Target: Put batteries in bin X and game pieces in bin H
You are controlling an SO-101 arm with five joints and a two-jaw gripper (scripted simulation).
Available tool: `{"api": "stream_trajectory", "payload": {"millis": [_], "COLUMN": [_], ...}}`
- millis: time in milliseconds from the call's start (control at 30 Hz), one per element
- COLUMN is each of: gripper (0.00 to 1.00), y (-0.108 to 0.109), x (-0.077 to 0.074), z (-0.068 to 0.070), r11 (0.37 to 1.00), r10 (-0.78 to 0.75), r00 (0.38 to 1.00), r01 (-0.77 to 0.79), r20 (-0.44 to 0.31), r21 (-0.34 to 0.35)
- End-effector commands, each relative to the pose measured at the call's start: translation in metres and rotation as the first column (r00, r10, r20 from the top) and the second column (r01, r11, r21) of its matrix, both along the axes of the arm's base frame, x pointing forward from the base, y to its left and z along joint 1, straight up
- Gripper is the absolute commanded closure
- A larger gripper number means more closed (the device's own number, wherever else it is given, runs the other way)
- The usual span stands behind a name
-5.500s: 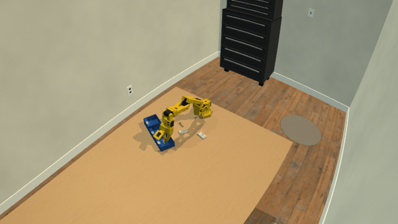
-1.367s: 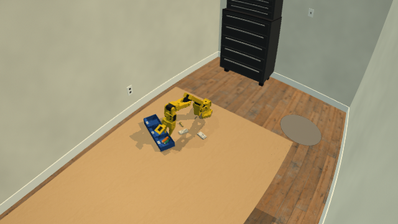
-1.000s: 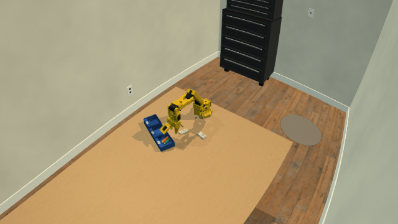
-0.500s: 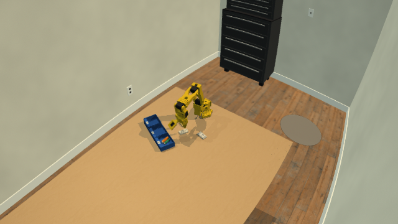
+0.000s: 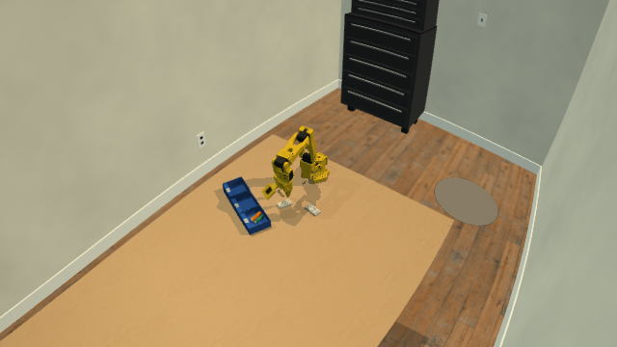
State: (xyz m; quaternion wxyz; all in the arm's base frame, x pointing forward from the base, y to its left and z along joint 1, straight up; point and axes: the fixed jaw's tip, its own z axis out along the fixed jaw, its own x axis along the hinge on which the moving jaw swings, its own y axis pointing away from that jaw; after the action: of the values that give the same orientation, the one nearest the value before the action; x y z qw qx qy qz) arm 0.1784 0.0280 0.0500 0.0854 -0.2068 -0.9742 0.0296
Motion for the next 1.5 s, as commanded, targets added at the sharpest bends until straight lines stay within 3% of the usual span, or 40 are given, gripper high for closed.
{"api": "stream_trajectory", "payload": {"millis": [0, 300, 333, 1033, 1467], "gripper": [0.71, 0.71, 0.71, 0.71, 0.71], "y": [0.003, 0.003, 0.003, 0.003, 0.003], "x": [0.004, 0.004, 0.009, 0.009, 0.011], "z": [0.008, 0.008, 0.01, 0.009, -0.003], "r11": [1.0, 1.0, 1.0, 1.0, 1.0], "r10": [0.002, 0.002, 0.001, 0.001, 0.001], "r00": [0.998, 0.998, 0.988, 0.988, 0.988], "r01": [-0.003, -0.003, -0.004, -0.004, -0.004], "r20": [0.058, 0.058, 0.157, 0.157, 0.157], "r21": [0.007, 0.007, 0.02, 0.02, 0.02]}}
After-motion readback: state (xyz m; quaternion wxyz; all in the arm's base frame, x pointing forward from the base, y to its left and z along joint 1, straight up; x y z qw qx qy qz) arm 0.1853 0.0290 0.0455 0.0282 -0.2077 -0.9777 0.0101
